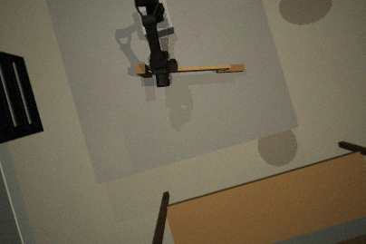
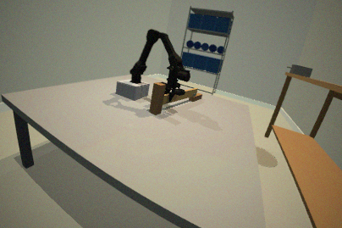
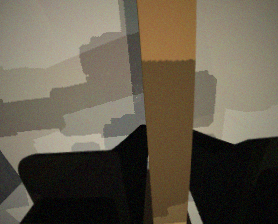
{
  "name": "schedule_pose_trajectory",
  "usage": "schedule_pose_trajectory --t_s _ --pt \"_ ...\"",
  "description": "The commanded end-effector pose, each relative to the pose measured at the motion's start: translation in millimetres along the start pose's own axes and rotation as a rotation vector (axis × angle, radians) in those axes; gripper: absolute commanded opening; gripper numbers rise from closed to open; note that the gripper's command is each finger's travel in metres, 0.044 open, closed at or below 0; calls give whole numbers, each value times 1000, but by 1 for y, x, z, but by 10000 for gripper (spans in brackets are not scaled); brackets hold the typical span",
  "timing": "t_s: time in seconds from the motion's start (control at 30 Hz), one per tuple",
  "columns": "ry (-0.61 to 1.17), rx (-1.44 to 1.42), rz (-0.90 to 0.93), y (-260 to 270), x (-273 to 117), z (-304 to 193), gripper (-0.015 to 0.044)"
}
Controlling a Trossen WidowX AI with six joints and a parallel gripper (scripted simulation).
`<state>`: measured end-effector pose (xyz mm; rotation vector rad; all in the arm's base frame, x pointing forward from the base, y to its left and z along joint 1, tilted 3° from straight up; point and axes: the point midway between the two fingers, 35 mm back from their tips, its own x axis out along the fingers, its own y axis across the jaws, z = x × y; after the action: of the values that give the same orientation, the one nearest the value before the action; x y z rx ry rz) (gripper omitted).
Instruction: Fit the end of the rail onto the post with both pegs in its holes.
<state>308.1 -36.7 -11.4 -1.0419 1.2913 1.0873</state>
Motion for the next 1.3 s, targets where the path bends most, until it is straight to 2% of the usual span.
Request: schedule_pose_trajectory --t_s 0.0,1.27 --pt "3 -1 -1 0 -1 -2 0" --pt "4 -1 -1 0 0 -14 0"
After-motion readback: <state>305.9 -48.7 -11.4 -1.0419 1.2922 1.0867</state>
